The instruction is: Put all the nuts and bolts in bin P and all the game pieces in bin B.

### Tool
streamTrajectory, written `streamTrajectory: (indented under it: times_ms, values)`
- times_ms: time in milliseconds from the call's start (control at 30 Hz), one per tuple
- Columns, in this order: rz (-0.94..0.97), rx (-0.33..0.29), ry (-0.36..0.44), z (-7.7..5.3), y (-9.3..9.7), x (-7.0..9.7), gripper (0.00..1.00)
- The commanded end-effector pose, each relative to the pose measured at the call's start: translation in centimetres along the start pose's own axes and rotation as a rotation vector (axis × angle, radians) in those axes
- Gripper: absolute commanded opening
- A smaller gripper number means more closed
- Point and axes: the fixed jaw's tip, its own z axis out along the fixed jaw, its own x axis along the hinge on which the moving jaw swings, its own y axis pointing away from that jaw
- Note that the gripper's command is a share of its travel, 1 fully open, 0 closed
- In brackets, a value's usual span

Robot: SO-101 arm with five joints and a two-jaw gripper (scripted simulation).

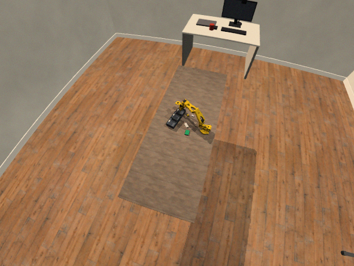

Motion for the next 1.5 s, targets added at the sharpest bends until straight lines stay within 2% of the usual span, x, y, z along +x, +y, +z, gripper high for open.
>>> streamTrajectory:
  times_ms: [0, 700, 1133, 1467]
  values:
    - [0.018, 0.001, -0.071, -0.9, -0.3, -0.8, 0.0]
    - [0.018, 0.001, -0.071, -0.4, -0.3, -0.7, 0.0]
    - [0.018, 0.001, -0.071, 0.9, -0.3, -0.5, 0.0]
    - [0.018, 0.001, -0.071, 1.1, -0.3, -0.5, 0.0]
